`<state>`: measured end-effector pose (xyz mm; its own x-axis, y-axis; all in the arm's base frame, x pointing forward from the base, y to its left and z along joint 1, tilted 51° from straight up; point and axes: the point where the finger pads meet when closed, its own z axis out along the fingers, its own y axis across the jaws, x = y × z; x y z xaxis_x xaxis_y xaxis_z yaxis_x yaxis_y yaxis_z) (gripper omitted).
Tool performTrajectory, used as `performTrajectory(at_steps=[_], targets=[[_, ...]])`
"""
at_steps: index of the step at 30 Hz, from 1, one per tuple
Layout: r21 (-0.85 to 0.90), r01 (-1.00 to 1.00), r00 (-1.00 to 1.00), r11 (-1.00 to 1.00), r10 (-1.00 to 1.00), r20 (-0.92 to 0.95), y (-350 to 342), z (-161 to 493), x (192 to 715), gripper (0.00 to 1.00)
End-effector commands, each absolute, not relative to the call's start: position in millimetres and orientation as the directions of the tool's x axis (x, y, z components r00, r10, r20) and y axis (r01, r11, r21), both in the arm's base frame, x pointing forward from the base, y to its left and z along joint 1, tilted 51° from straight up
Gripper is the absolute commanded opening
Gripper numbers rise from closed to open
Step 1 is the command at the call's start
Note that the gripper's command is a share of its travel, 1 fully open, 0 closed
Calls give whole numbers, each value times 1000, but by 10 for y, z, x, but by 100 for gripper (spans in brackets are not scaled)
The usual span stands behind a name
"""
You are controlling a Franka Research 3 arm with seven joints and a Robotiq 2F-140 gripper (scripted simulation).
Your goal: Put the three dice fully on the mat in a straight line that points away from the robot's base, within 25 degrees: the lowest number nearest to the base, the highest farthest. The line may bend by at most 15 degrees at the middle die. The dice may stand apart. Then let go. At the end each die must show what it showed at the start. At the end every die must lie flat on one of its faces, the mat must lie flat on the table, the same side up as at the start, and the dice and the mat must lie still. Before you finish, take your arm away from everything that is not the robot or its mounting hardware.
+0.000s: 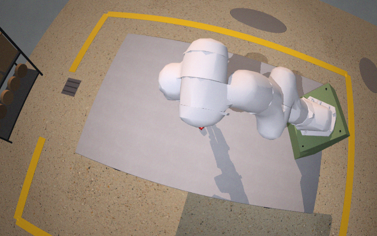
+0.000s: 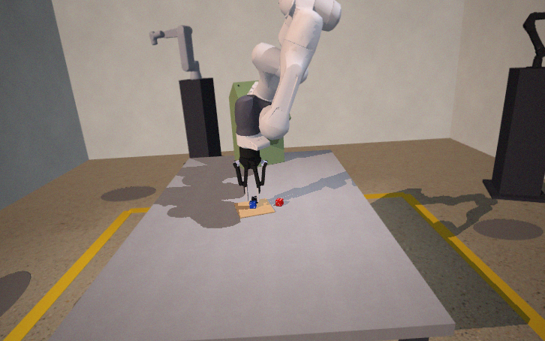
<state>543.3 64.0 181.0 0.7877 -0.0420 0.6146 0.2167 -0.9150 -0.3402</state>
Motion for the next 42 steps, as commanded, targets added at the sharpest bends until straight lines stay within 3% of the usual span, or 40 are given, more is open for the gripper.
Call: performTrajectory(at_steps=[1, 21, 22, 42], targets=[[-326, 271, 702, -906, -45, 711, 572, 1907, 5323, 25], [-326, 271, 702, -906, -45, 711, 383, 2186, 5028, 25], [-326, 271, 702, -906, -45, 711, 383, 2186, 5028, 100], [-326, 270, 702, -906, -46, 711, 384, 2187, 5028, 100]])
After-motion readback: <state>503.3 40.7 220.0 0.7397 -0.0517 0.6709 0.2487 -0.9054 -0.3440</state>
